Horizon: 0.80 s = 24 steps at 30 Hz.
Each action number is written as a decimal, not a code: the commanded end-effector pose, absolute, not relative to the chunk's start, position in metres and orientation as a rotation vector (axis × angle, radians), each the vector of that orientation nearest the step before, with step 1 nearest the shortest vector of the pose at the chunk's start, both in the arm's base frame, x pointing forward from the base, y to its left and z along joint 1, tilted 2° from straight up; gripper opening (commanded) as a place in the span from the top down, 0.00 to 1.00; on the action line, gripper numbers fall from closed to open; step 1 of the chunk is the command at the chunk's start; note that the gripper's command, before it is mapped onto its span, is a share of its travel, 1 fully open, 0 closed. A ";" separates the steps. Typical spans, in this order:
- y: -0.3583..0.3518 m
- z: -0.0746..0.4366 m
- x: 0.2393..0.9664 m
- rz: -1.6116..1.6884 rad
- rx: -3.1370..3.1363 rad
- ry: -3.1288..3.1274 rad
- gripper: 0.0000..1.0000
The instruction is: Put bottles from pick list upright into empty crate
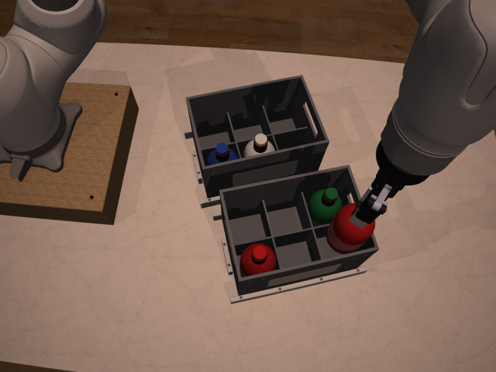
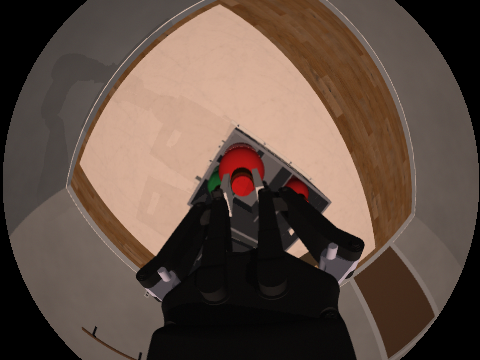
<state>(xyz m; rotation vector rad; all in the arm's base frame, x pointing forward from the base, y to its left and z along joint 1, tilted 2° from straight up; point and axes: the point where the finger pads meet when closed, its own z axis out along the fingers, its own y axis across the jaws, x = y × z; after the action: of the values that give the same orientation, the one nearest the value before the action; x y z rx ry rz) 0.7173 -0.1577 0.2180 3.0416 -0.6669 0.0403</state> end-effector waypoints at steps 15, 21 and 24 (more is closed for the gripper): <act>-0.157 0.242 0.717 0.040 3.042 -0.667 1.00; -0.157 0.252 0.717 0.040 3.042 -0.667 1.00; -0.156 0.257 0.716 0.040 3.042 -0.667 1.00</act>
<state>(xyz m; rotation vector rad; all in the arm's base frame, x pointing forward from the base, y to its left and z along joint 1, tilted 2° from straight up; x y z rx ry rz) 0.7166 -0.1566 0.2546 3.0416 -0.6669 0.0403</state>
